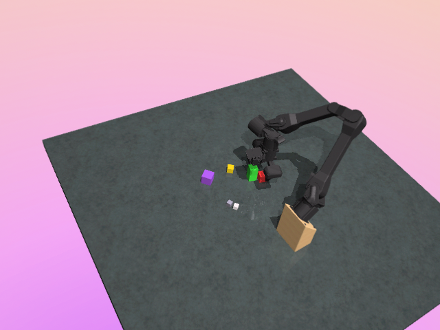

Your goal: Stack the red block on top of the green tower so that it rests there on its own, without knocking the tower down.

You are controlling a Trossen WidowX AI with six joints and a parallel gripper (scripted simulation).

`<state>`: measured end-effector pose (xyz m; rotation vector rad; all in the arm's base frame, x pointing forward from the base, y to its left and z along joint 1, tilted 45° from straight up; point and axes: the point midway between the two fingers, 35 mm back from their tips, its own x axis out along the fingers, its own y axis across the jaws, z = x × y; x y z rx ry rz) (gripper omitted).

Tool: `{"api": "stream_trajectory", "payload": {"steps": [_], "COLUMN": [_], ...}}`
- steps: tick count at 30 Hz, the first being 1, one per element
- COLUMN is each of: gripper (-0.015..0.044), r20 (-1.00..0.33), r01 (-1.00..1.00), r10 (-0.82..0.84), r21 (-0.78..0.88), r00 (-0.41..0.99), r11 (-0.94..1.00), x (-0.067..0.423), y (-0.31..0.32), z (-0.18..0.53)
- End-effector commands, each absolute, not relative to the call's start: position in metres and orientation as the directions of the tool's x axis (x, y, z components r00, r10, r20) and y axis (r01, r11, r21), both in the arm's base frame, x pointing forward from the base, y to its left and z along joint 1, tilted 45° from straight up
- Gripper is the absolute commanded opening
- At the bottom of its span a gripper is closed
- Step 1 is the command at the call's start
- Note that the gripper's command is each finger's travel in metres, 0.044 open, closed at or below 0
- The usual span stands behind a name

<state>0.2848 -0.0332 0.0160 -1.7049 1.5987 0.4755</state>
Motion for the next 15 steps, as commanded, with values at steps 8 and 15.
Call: {"api": "stream_trajectory", "payload": {"steps": [8, 15], "gripper": [0.044, 0.044], "r20": [-0.702, -0.701], "r01": [-0.967, -0.967], "r10": [-0.696, -0.698], "r21": [-0.251, -0.251], "r00": [0.148, 0.148], "r11": [0.047, 0.047], "x": [0.285, 0.286], "y": [-0.047, -0.055], "z": [0.002, -0.005]}}
